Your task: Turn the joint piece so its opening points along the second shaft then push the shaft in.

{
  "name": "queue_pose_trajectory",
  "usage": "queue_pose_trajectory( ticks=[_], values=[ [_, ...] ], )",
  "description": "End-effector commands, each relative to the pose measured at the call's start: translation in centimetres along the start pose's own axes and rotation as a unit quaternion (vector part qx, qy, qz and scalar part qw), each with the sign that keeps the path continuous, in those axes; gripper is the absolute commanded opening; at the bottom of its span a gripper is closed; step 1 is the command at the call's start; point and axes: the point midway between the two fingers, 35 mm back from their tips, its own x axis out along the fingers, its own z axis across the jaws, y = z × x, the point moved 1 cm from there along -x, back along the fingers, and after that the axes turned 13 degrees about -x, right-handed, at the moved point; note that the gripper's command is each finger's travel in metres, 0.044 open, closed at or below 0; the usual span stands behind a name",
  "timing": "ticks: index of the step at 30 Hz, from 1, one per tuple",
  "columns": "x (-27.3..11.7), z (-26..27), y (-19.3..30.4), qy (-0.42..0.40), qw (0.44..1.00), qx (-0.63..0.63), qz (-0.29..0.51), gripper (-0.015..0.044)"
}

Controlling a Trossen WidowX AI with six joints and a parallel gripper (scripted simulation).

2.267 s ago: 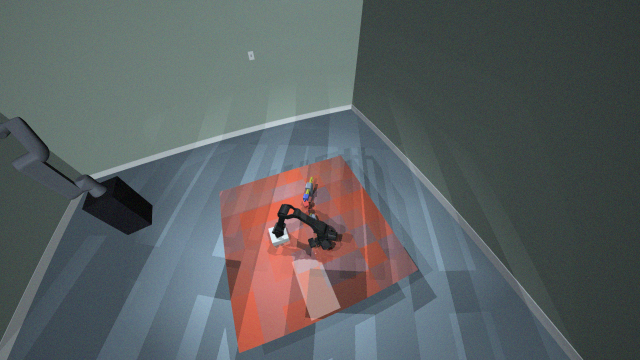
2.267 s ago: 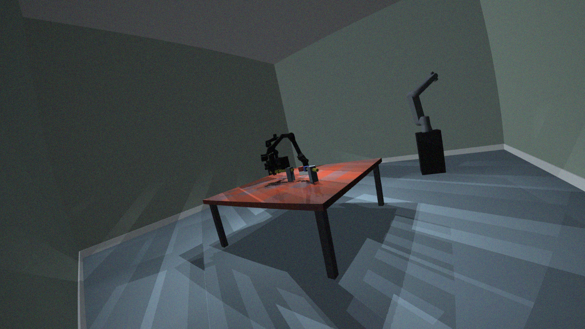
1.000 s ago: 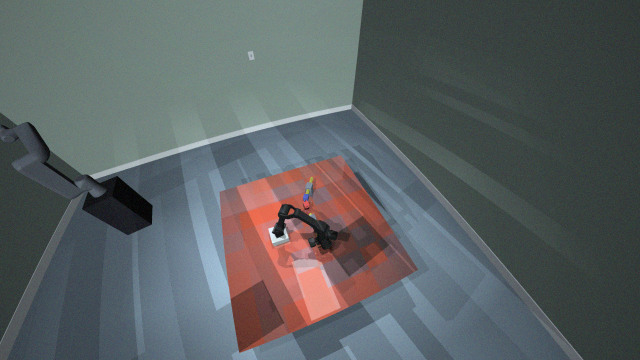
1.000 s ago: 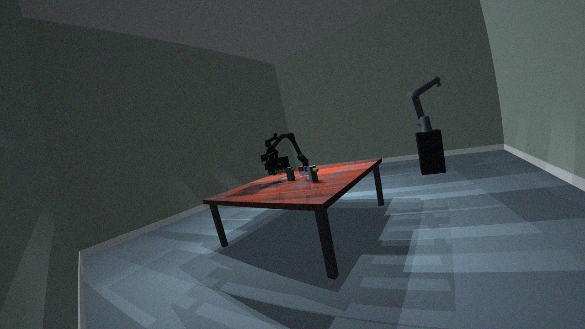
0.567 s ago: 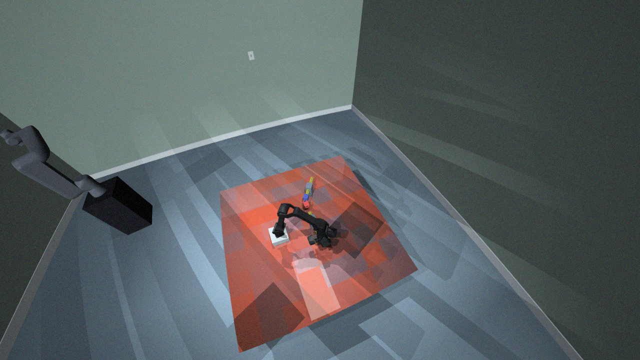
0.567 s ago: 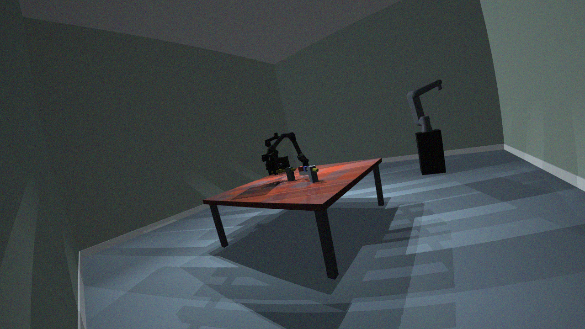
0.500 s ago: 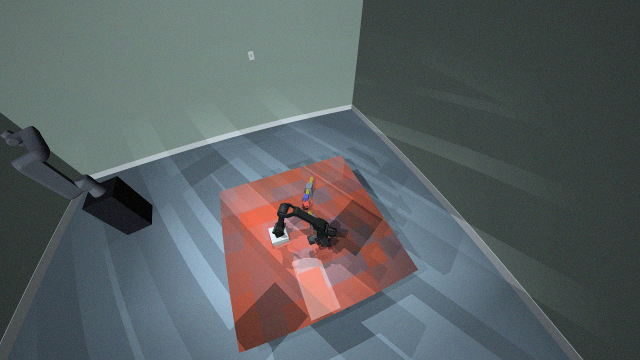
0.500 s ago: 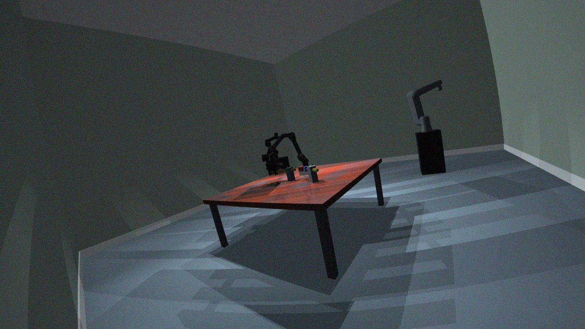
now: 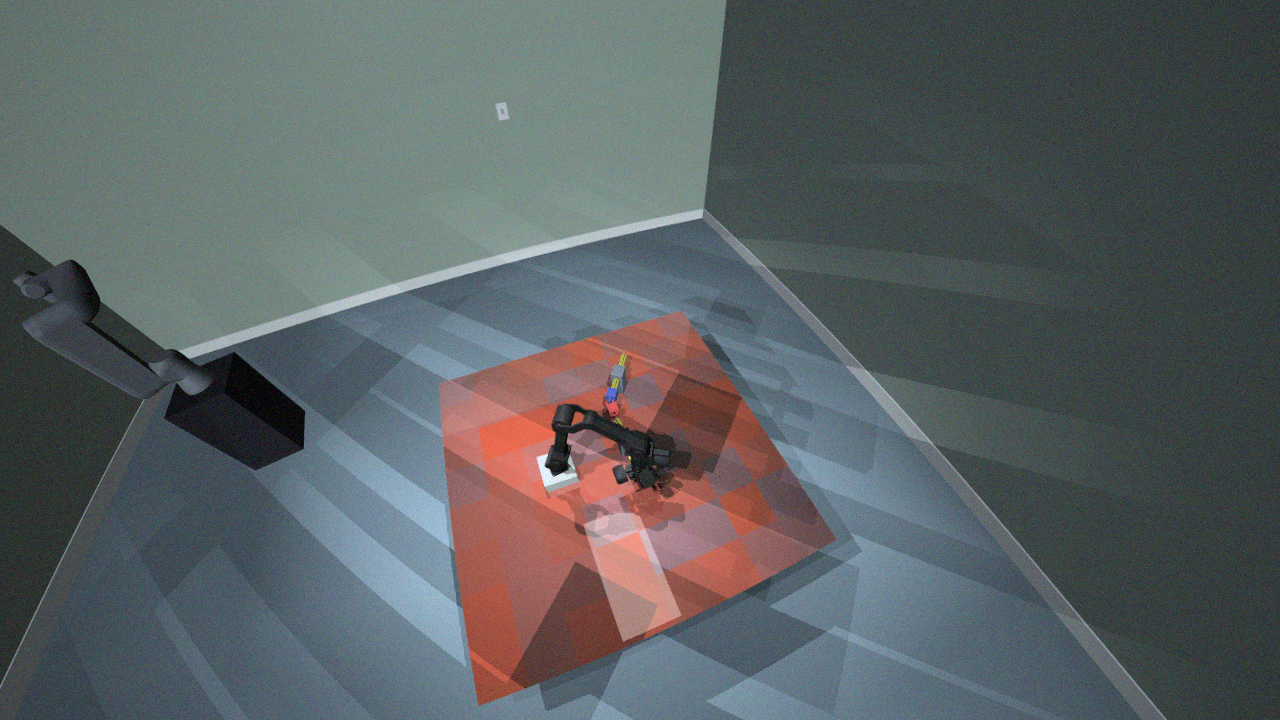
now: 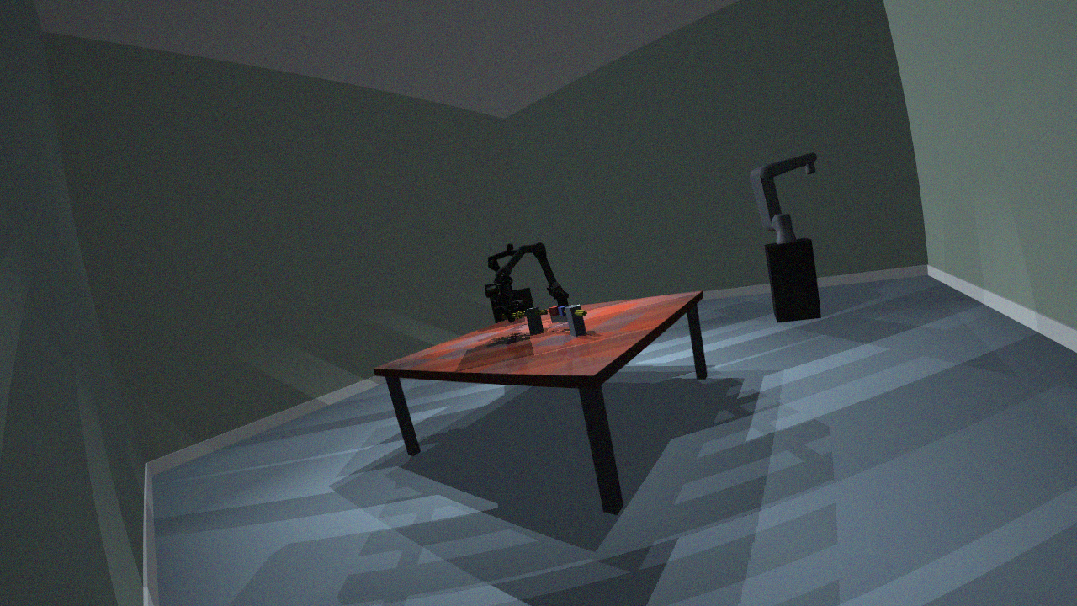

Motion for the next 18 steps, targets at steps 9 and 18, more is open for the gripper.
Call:
queue_pose_trajectory(
  ticks=[9,18],
  values=[
    [0.0,0.5,1.9,-0.001,1.000,0.000,0.002,0.0000],
    [0.0,0.8,3.3,-0.002,1.000,0.000,0.002,0.0000]
  ],
)
